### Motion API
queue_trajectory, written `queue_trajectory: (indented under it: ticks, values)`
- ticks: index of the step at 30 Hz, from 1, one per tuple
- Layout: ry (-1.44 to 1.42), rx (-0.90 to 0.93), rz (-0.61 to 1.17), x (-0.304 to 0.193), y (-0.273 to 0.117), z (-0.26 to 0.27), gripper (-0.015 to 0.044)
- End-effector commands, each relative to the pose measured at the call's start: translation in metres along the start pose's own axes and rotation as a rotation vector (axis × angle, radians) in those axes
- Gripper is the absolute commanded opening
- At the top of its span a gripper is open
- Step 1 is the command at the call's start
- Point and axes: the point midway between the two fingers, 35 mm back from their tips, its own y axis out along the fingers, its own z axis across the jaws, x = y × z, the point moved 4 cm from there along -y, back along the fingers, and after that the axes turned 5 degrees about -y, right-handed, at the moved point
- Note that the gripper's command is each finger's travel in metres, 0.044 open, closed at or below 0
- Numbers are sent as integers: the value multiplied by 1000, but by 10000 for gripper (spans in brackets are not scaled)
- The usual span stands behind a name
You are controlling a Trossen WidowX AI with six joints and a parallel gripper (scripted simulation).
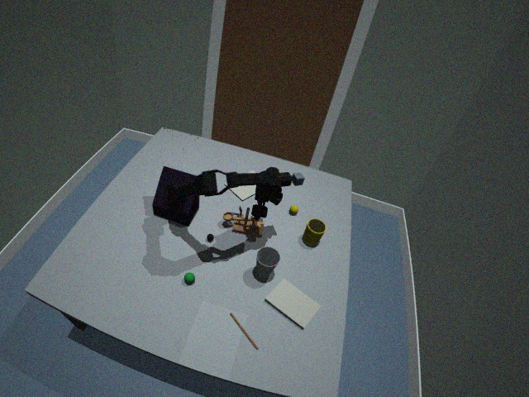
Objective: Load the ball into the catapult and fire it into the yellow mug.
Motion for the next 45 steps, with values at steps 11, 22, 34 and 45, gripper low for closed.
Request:
queue_trajectory:
  ticks: [11,22,34,45]
  values:
    - [9,0,-9,0,39,-1,440]
    - [9,0,-9,0,56,-1,440]
    - [9,-1,-9,0,75,-1,440]
    - [9,-3,-8,-1,92,-1,440]
